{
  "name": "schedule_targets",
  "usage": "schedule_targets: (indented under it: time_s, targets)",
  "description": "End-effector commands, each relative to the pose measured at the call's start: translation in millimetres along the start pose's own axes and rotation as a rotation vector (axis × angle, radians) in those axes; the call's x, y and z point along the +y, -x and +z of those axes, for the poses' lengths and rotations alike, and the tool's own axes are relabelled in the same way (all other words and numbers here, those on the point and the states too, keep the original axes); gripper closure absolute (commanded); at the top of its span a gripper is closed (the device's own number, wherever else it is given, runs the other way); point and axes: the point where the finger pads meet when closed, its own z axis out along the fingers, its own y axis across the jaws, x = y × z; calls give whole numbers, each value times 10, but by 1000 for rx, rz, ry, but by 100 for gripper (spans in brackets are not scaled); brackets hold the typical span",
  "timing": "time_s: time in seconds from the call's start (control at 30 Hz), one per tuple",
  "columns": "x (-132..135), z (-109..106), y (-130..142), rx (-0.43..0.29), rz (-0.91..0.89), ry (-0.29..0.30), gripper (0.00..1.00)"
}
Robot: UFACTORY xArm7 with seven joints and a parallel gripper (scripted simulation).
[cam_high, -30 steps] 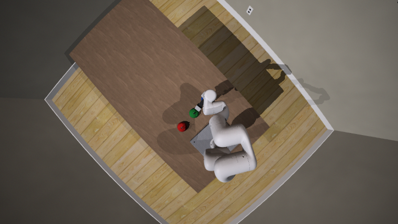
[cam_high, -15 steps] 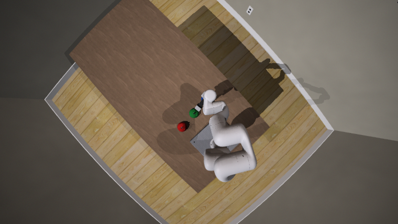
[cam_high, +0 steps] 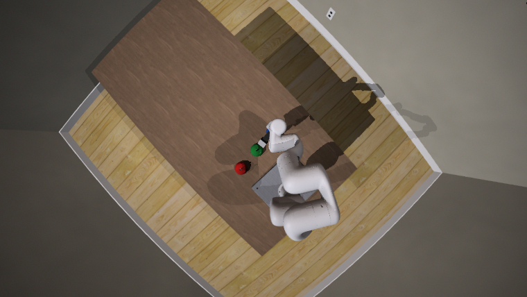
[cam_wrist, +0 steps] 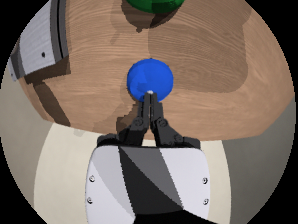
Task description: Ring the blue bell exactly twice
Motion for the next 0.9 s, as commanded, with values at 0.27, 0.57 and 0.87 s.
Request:
schedule_targets:
  time_s: [0.27,0.57,0.87]
  targets:
    - [3,4,2,0,0,1,100]
    - [3,2,2,0,0,1,100]
    - [3,-65,3,0,0,1,100]
